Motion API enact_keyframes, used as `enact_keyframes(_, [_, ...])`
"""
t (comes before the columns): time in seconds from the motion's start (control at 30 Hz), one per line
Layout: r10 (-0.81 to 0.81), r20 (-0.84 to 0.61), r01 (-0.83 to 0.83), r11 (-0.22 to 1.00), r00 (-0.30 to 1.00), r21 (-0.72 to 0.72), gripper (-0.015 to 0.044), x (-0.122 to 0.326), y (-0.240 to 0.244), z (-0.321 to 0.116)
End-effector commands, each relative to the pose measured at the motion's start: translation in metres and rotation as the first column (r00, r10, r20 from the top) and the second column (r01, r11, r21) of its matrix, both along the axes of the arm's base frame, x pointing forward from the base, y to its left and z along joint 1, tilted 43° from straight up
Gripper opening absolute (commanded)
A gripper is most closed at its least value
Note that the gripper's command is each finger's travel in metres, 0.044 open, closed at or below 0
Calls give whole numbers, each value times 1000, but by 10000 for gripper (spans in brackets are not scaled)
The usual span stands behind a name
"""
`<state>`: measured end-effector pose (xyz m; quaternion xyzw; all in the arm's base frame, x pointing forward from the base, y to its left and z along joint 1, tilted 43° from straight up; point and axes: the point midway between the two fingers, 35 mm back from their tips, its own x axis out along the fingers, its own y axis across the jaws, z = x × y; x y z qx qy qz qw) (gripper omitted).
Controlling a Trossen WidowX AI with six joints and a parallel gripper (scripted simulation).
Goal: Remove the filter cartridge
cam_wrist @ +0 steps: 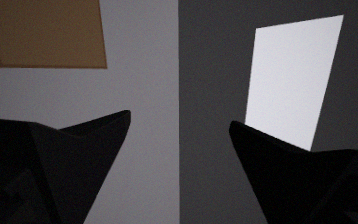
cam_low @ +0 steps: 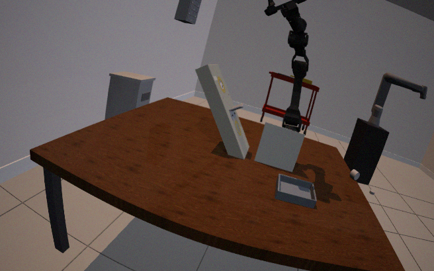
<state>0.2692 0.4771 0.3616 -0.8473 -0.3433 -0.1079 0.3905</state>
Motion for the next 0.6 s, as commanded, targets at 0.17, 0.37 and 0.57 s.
enact_keyframes(0.17, [91, -299, -34, 981, 950, 191, 242, 28, -19, -28])
enact_keyframes(0.37, [206, -593, 118, 879, 779, 461, 91, 58, -58, -68])
enact_keyframes(0.57, [309, -711, 355, 700, 631, 619, 91, 74, -100, -101])
